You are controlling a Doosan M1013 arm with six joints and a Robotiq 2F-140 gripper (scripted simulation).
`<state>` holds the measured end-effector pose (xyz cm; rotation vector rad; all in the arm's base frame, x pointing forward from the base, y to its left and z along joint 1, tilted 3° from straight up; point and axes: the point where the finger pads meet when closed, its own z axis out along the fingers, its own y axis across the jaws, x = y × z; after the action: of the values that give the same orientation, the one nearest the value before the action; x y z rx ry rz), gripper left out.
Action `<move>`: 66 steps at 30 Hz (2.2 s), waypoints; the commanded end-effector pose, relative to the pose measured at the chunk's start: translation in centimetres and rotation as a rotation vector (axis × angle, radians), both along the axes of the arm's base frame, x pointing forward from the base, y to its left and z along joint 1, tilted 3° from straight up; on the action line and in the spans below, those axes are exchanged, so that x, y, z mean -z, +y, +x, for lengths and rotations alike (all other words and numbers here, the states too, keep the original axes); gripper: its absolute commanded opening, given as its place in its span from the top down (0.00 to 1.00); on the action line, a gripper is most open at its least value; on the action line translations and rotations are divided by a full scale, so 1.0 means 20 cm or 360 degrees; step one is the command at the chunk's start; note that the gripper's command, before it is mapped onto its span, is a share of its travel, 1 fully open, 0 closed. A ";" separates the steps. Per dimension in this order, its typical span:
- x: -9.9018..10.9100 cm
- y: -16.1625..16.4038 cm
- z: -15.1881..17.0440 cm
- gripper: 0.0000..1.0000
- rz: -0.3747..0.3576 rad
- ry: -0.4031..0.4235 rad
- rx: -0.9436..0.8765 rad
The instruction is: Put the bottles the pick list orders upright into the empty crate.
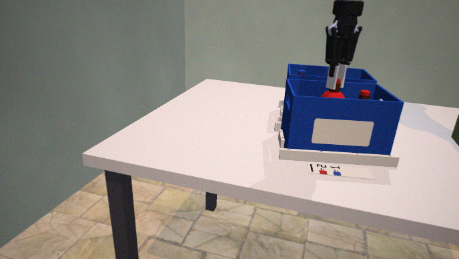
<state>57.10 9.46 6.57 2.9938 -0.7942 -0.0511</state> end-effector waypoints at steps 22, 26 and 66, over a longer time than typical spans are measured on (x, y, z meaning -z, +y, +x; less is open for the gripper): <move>0.02 0.00 0.00 1.00 0.0000 0.0000 0.0000; 0.03 0.00 0.00 1.00 0.0000 0.0000 0.0000; 0.12 0.00 -0.01 1.00 0.0000 0.0000 0.0000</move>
<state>57.00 9.39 4.29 2.9938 -0.7942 -0.0511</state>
